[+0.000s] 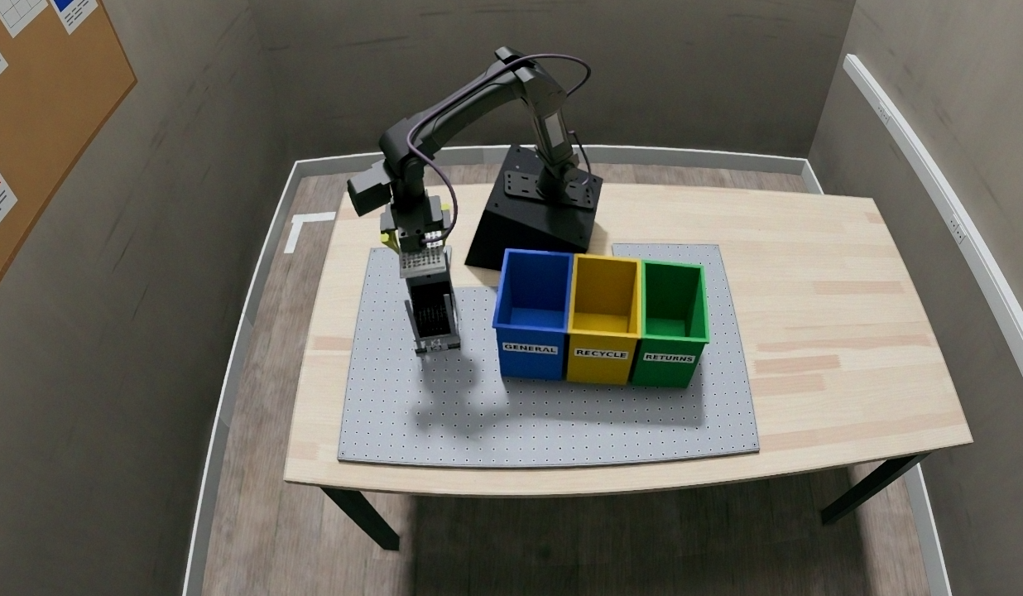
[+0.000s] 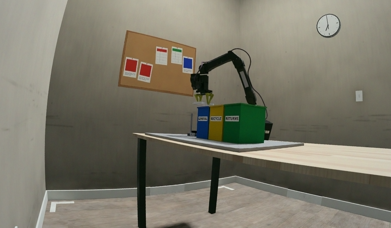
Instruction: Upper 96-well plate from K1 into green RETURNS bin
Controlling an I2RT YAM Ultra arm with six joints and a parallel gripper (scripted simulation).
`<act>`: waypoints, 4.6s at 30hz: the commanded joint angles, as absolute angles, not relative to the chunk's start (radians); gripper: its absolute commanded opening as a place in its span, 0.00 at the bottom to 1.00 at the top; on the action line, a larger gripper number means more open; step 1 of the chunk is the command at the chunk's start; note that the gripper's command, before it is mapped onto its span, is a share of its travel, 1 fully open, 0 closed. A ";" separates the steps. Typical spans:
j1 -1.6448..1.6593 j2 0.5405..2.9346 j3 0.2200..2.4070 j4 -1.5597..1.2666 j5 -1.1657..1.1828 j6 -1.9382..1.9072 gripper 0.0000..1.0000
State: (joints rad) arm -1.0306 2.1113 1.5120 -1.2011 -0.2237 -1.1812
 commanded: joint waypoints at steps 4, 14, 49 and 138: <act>-1.049 2.097 1.550 -1.219 -0.222 -1.188 0.00; -1.018 2.069 1.491 -1.216 -0.232 -1.102 0.00; -0.793 1.796 1.240 -1.163 -0.279 -0.664 0.00; 0.076 1.582 1.328 -1.207 -0.286 0.244 0.00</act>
